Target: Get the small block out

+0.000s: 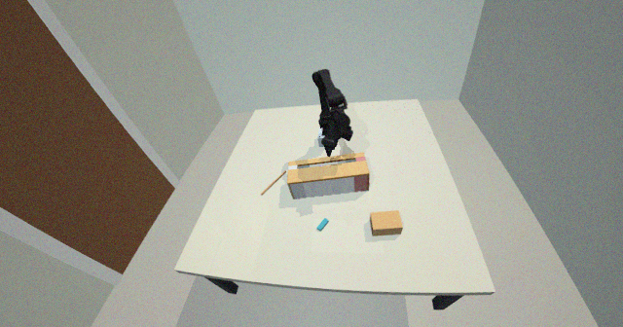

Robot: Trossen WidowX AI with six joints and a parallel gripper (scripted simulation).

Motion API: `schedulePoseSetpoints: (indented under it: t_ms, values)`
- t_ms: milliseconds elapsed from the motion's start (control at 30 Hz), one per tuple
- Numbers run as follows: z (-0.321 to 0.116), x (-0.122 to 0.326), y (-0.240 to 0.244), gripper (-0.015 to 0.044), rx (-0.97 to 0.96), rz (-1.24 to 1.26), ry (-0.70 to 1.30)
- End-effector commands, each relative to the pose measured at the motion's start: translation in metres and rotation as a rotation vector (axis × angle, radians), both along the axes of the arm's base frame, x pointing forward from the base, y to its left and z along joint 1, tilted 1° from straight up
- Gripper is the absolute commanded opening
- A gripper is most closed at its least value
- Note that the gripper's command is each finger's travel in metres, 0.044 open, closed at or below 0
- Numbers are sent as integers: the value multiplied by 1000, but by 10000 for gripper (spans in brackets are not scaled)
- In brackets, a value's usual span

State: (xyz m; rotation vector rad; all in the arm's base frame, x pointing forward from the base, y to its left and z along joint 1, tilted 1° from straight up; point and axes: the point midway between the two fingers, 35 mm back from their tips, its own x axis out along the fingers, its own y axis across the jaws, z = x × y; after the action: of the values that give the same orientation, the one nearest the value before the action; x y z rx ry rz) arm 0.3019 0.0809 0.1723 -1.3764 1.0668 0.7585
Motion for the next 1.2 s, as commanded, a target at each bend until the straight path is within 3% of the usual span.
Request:
schedulePoseSetpoints:
  t_ms: [0,1167]
  values:
    - [-42,-43,-19,400,-224,274,346]
    - [-75,-37,-18,400,-225,276,348]
